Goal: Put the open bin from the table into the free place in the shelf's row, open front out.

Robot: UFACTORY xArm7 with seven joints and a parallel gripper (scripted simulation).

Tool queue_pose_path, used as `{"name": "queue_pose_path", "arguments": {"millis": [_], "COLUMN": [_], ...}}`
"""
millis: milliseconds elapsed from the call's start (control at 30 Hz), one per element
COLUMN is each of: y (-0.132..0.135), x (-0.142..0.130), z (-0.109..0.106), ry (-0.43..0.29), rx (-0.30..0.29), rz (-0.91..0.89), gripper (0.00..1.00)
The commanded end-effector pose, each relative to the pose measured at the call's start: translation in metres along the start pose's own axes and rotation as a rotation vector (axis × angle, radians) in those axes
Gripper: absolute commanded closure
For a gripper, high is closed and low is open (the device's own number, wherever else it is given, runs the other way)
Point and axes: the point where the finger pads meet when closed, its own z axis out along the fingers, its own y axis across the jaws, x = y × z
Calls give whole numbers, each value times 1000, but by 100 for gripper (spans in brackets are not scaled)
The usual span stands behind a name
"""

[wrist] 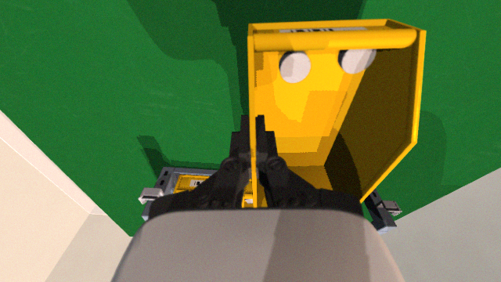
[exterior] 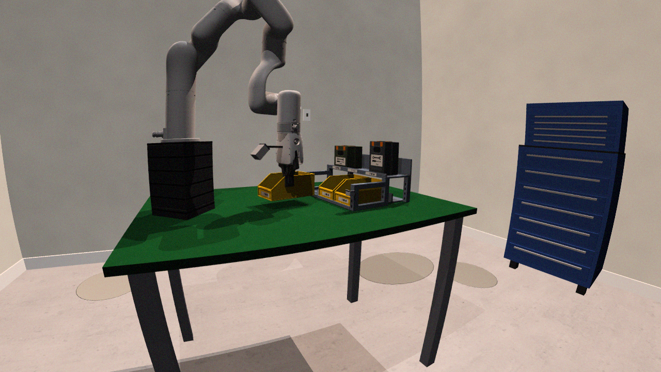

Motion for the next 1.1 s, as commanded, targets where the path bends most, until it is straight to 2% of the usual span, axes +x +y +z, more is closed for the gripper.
{"name": "queue_pose_path", "arguments": {"millis": [0,667,833,1067], "y": [-1,0,14,14], "x": [-1,-1,-3,-3], "z": [-1,1,2,2], "ry": [-3,-3,-3,-3], "rx": [1,1,1,1], "rz": [0,0,139,139], "gripper": [100,100,100,100]}}
